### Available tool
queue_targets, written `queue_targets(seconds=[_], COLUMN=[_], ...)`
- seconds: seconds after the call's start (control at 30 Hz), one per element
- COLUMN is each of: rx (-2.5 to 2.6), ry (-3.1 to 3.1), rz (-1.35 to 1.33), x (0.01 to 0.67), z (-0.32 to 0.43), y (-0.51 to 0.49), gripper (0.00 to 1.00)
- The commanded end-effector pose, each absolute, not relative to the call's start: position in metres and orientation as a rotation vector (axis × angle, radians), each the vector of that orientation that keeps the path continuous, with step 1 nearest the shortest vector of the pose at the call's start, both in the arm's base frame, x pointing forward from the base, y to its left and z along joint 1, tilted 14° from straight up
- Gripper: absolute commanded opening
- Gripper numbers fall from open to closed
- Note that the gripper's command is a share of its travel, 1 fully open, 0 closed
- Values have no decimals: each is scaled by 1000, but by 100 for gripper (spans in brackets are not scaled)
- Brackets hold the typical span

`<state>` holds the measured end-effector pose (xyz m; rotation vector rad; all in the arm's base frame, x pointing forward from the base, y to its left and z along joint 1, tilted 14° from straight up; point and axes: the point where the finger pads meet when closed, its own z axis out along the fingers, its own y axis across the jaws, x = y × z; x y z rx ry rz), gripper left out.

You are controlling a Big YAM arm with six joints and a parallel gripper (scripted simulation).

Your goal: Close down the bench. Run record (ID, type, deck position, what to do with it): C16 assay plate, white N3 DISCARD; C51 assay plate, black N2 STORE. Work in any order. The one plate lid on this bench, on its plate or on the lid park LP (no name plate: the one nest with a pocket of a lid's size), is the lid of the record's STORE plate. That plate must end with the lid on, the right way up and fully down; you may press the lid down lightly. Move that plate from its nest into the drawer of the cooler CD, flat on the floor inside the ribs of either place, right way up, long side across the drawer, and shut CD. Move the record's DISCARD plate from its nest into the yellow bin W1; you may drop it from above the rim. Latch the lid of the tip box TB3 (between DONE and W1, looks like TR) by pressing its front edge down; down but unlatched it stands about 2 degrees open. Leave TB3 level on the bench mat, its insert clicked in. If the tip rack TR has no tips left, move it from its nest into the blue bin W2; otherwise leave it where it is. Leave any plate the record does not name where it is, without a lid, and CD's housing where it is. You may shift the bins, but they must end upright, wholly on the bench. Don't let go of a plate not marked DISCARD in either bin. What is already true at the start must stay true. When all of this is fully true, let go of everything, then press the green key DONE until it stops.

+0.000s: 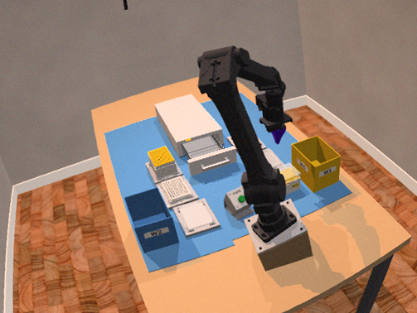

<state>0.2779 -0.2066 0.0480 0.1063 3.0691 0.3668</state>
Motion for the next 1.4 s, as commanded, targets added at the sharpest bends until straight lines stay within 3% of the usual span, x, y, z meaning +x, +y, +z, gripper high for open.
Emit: queue_targets(seconds=[0.0, 0.9, 1.37], rx=[100, 100, 104], ry=[3039, 3039, 3044], rz=[318, 318, 324], x=[290, 290, 252], z=[61, 61, 17], y=[-219, -219, -206], gripper=[0, 0, 0])
